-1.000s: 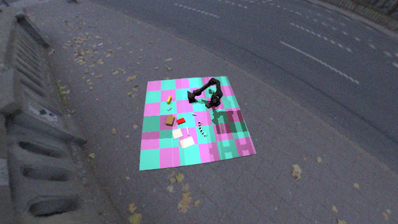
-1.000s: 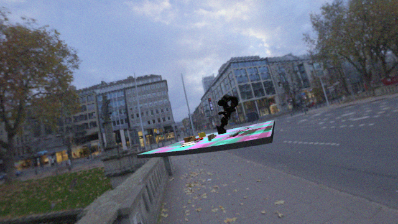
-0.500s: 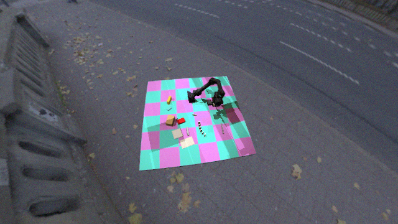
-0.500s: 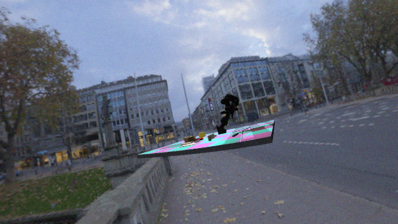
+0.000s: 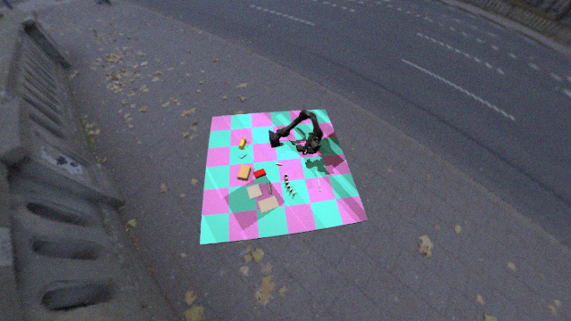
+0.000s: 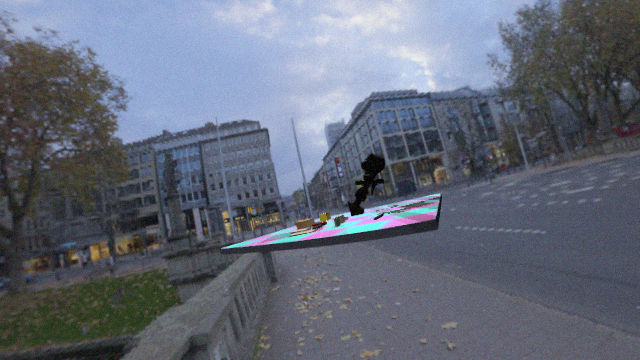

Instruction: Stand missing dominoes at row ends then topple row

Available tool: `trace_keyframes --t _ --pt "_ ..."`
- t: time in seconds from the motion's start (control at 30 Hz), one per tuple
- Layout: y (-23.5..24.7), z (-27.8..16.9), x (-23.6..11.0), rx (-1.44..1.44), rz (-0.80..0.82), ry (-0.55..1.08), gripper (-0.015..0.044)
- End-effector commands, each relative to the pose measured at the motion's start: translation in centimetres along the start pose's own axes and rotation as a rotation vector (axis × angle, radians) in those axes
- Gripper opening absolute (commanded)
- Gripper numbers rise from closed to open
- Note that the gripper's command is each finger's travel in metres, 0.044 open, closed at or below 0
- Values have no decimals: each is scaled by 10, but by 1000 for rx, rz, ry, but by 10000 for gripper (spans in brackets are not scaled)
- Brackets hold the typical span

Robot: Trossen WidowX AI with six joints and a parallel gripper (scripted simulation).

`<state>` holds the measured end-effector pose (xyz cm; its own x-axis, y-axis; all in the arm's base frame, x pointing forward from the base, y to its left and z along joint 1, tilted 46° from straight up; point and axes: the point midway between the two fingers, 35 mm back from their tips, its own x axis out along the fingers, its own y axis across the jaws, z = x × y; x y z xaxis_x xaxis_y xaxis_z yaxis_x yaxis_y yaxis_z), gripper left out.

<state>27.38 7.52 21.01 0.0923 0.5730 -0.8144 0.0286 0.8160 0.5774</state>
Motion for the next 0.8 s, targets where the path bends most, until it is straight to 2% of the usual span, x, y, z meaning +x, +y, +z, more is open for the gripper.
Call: trace_keyframes --t 0.0,0.4,0.77 --pt "-5 -1 11 -32 -87 -46 107" --pt "-10 6 33 -110 -278 -237 107" --pt "-5 13 41 -144 -373 -477 107"
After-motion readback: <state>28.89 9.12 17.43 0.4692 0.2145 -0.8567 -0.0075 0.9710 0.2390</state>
